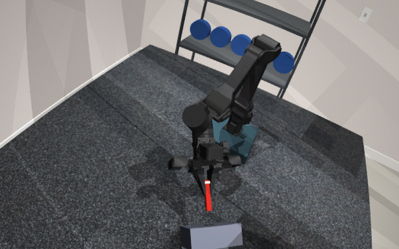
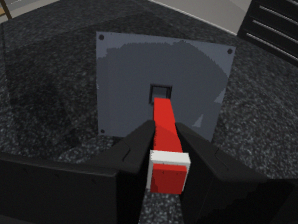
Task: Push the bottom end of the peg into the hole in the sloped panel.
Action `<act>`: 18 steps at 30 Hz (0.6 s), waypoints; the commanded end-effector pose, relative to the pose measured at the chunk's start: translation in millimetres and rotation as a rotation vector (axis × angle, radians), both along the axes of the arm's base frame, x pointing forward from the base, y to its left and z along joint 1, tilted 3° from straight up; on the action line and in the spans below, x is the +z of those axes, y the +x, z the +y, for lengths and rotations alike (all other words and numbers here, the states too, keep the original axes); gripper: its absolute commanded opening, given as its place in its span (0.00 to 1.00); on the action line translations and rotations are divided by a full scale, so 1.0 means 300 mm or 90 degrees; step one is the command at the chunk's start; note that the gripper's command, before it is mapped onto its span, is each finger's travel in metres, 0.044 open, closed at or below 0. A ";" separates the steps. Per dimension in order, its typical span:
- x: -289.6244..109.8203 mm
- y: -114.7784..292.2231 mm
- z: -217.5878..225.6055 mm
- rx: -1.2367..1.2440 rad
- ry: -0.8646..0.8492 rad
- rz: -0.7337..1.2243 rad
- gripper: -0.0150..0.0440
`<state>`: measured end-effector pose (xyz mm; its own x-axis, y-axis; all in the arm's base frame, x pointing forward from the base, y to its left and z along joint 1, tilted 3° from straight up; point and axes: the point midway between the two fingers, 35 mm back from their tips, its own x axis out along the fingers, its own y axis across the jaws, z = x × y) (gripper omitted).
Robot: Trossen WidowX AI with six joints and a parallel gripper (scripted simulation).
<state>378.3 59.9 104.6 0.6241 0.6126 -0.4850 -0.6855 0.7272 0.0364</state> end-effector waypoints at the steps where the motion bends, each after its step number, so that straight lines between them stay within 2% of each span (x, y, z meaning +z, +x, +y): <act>1: -0.015 0.003 0.004 -0.004 0.002 0.002 0.25; 18: -0.034 0.030 0.030 -0.004 0.005 -0.006 0.25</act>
